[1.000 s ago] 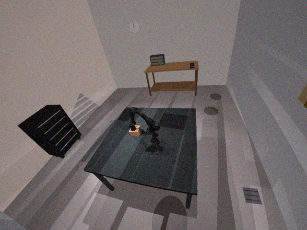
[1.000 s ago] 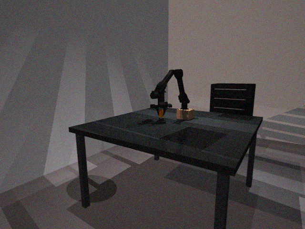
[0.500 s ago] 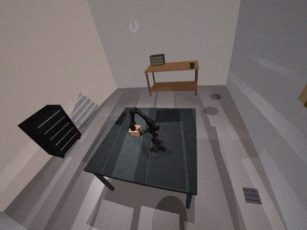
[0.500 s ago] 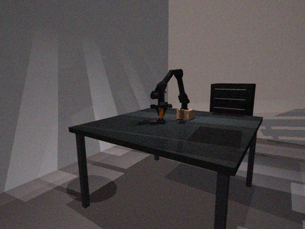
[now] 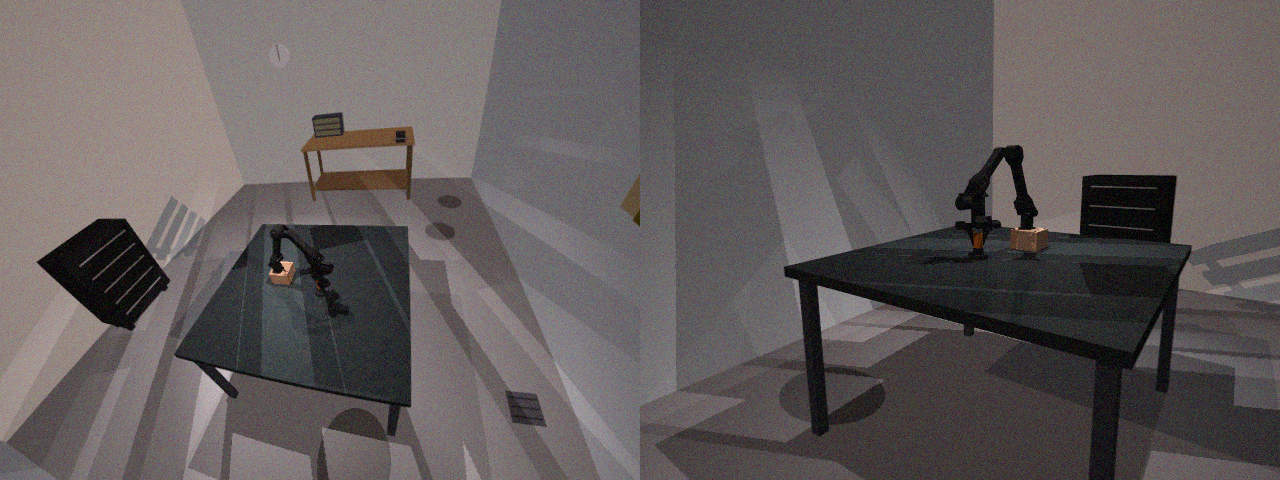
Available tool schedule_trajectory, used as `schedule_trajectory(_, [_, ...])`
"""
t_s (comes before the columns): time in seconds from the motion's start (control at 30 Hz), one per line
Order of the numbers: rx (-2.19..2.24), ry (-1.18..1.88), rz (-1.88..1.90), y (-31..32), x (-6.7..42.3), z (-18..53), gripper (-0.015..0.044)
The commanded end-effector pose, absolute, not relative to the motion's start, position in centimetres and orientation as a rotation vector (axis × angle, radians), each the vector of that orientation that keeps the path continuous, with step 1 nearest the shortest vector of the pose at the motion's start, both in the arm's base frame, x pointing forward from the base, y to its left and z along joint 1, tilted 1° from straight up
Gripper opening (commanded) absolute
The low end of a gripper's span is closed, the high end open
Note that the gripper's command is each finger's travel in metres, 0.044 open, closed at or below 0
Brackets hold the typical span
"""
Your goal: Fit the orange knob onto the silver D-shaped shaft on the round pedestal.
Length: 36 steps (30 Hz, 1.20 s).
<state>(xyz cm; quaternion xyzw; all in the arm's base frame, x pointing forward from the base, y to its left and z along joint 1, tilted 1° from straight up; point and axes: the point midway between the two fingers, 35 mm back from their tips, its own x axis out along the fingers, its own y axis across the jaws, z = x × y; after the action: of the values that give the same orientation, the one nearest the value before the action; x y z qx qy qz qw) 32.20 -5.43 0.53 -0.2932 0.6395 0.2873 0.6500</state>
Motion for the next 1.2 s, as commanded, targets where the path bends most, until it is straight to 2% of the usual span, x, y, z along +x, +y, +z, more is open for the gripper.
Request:
schedule_trajectory(0.0, [-0.639,1.463,0.625,-5.44,32.1,0.16,0.0])
schedule_trajectory(0.4, [-0.638,1.461,0.625,-5.42,32.17,0.18,0.0])
schedule_trajectory(0.97, [-0.638,1.461,0.625,-5.42,32.17,0.18,0.044])
schedule_trajectory(1.17, [-0.638,1.461,0.625,-5.42,32.17,0.18,0.044])
